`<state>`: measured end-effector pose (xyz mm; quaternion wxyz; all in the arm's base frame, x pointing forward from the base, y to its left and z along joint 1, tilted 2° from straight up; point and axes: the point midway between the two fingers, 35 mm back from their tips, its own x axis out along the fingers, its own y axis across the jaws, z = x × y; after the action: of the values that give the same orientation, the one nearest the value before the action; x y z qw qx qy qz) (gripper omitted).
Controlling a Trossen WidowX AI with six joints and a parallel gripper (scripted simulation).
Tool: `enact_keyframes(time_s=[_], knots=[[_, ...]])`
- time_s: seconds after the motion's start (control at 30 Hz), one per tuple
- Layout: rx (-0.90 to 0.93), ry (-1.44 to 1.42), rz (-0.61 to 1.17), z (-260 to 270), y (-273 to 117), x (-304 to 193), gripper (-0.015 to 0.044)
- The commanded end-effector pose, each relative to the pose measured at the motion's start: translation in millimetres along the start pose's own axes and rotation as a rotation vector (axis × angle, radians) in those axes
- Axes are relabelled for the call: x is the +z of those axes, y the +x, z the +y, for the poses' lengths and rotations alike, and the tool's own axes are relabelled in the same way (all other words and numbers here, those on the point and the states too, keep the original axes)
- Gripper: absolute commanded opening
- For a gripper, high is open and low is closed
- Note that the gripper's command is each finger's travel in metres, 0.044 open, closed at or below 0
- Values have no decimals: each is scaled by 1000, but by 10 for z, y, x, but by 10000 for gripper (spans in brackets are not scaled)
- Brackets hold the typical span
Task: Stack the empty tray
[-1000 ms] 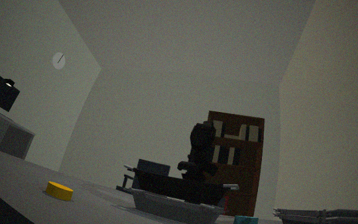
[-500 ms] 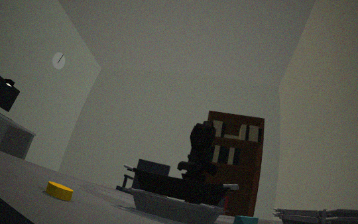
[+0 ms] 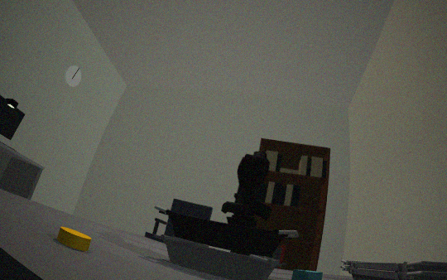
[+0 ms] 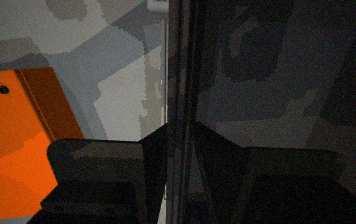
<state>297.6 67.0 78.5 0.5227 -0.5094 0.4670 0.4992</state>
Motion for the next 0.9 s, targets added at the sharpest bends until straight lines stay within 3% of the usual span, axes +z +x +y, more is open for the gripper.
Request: enact_keyframes(time_s=[0.0,0.13,0.87], knots=[[41,1,-3,104,66,3,0],[41,1,-3,104,66,3,0],[41,1,-3,104,66,3,323]])
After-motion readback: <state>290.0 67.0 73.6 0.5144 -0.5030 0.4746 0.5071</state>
